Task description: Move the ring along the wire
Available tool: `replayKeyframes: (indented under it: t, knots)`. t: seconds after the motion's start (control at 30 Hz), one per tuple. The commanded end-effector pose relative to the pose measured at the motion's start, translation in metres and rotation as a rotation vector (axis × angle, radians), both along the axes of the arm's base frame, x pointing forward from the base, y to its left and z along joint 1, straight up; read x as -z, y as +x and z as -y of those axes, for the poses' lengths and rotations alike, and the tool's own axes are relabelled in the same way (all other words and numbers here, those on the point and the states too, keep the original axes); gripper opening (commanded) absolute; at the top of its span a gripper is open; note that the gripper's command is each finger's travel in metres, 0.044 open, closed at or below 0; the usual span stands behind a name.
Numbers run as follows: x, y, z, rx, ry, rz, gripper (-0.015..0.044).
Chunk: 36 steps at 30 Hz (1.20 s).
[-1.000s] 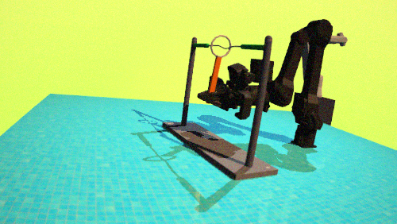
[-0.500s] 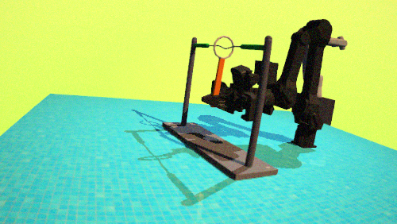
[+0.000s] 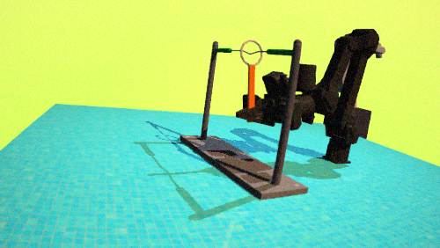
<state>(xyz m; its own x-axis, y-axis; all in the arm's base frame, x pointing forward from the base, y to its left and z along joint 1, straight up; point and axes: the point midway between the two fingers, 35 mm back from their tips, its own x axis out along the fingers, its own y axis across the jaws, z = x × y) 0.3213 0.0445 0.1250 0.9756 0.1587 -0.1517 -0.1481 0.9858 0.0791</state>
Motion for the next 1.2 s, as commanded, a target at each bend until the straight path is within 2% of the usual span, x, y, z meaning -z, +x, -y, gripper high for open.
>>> replayKeyframes:
  t: [0.0,0.37,1.17]
  knots:
    - [0.000,-0.003,-0.007,0.000,0.039,-0.014,-0.0150]
    - [-0.003,-0.006,-0.023,-0.004,0.076,-0.018,-0.0150]
    - [-0.004,-0.007,-0.031,0.022,-0.046,0.001,-0.0150]
